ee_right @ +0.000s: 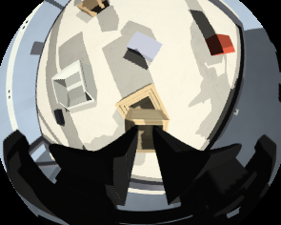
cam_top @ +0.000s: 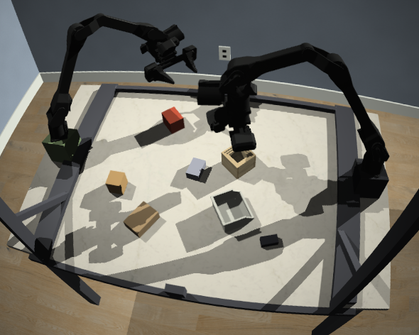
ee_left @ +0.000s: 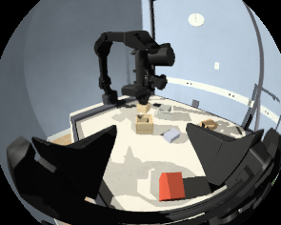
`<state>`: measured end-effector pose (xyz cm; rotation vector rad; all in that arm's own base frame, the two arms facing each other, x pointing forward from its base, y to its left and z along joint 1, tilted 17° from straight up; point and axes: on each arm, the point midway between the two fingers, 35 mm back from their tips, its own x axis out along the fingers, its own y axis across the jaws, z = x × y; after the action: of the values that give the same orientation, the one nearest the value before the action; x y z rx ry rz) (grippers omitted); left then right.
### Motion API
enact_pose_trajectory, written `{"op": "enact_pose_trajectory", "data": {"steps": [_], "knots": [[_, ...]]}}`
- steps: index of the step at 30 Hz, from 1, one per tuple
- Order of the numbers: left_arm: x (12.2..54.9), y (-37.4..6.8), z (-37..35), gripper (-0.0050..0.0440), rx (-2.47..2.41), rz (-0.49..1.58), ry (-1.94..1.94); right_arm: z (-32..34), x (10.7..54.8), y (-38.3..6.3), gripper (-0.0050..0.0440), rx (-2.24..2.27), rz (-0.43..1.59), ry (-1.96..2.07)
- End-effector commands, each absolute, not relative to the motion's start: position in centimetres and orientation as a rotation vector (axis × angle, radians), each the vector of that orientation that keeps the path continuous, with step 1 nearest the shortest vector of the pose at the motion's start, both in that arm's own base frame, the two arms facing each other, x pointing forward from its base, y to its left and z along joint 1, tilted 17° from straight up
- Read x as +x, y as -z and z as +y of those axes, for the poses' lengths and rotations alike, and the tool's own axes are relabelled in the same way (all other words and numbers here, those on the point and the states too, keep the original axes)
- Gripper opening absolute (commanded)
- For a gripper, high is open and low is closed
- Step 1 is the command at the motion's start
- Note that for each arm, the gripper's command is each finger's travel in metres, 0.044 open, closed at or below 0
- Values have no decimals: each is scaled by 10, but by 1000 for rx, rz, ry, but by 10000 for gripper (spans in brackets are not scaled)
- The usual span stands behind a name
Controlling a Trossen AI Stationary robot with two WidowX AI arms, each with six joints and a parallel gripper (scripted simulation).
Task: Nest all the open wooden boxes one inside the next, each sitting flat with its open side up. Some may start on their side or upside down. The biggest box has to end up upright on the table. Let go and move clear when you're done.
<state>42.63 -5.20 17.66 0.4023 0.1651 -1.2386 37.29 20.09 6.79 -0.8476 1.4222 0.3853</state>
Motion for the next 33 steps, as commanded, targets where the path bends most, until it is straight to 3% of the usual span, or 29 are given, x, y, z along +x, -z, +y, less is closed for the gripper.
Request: {"op": "enact_pose_trajectory", "data": {"steps": [1,33], "knots": [[428,-186,-52,400,424,145,1234,205,376,-78,153,-958,1376,-491],[428,-186,-52,400,424,145,1234,204,375,-76,153,-1721,1118,-1214]]}}
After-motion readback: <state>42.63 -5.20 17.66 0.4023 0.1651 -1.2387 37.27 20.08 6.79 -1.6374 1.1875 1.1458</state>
